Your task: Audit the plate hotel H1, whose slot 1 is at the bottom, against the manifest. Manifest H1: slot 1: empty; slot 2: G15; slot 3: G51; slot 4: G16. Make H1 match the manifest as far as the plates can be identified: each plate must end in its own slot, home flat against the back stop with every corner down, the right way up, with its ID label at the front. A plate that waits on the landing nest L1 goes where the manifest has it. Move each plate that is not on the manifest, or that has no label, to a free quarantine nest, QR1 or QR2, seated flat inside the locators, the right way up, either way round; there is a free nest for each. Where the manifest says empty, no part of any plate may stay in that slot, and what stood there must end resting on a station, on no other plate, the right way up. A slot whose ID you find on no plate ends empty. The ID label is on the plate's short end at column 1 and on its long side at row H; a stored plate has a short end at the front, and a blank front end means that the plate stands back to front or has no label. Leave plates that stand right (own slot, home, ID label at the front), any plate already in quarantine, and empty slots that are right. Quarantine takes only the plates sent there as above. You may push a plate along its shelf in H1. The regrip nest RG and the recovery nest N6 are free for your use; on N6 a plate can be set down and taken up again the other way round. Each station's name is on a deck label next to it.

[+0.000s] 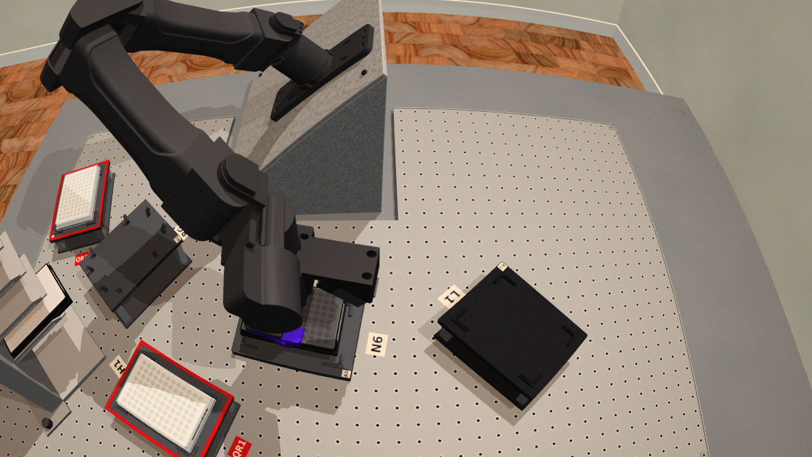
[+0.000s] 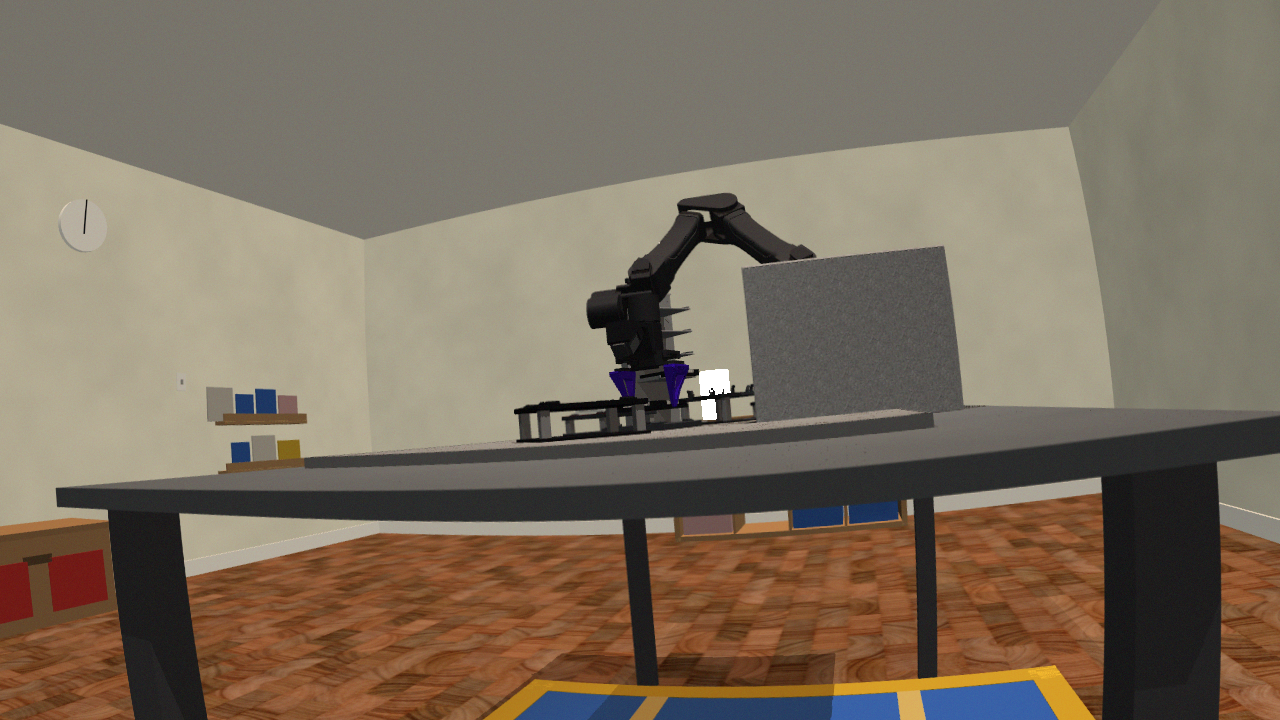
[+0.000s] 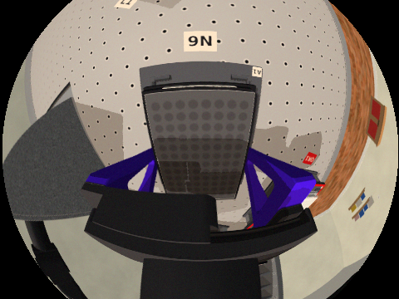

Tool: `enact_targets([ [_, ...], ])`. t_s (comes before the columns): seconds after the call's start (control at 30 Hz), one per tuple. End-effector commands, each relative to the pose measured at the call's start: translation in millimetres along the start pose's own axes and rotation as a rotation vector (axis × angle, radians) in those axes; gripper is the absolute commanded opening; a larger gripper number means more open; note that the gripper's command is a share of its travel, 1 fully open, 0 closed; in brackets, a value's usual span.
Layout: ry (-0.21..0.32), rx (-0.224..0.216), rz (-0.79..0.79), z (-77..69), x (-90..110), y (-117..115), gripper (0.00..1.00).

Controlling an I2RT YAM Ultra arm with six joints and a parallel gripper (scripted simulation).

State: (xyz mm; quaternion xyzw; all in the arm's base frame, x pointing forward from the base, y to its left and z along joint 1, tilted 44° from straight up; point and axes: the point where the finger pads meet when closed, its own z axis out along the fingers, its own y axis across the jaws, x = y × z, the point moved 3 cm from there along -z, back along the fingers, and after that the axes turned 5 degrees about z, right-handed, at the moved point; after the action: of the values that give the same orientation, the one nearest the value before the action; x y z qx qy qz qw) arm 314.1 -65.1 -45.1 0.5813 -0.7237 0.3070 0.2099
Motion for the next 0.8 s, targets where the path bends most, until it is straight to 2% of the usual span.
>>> enact_targets([
  [0.0, -0.005, 0.013, -0.004, -1.5, -2, -3, 0.86],
  [0.77, -0.005, 0.013, -0.004, 11.9, -2, -3, 0.86],
])
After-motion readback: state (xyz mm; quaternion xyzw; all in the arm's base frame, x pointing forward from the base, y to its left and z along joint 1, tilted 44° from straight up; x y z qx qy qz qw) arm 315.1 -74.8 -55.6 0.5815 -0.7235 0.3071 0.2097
